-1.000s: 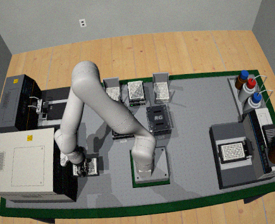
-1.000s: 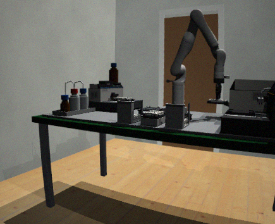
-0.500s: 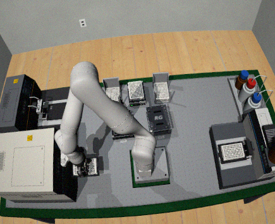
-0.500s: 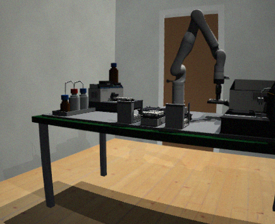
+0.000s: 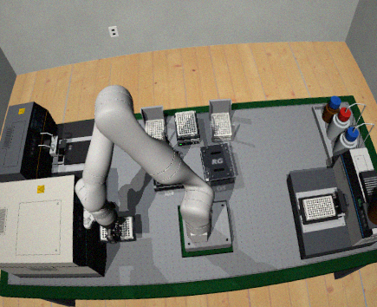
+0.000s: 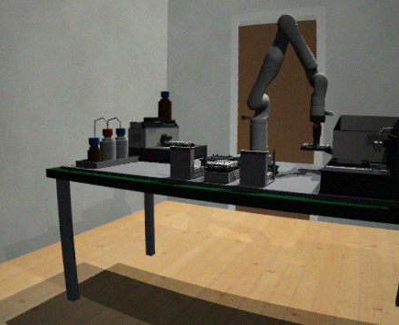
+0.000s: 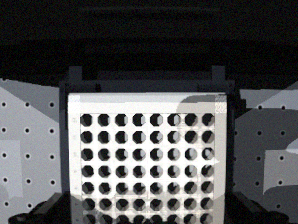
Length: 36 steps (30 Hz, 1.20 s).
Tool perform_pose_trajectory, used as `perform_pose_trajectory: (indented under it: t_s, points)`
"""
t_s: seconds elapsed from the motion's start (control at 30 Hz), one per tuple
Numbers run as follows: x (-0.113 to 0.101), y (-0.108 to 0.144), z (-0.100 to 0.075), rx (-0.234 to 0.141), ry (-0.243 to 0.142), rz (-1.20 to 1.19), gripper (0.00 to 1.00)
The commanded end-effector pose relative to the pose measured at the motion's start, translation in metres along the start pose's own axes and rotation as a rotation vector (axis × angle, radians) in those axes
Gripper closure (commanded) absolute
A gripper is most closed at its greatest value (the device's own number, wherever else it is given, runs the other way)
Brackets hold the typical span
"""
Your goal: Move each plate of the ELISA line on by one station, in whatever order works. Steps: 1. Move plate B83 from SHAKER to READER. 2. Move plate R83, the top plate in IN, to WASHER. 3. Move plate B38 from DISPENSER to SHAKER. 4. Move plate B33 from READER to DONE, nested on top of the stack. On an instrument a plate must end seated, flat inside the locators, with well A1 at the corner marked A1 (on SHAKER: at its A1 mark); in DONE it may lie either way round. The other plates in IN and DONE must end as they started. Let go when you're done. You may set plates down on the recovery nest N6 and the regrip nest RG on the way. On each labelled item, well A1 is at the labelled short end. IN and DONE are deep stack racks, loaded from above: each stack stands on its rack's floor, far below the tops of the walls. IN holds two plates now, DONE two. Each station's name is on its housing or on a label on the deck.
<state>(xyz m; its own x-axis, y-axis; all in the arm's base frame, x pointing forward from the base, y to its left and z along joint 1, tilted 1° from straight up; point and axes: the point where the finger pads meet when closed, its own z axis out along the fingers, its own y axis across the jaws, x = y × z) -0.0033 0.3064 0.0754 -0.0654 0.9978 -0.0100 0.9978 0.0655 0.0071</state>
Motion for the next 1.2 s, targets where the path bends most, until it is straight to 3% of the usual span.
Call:
perform_pose_trajectory:
  t_s: [0.0,1.17]
  points:
    - [0.0003,0.0,0.001,0.0,0.001,0.0,0.0]
    - [0.0003,0.0,0.0014,0.0,0.001,0.0,0.06]
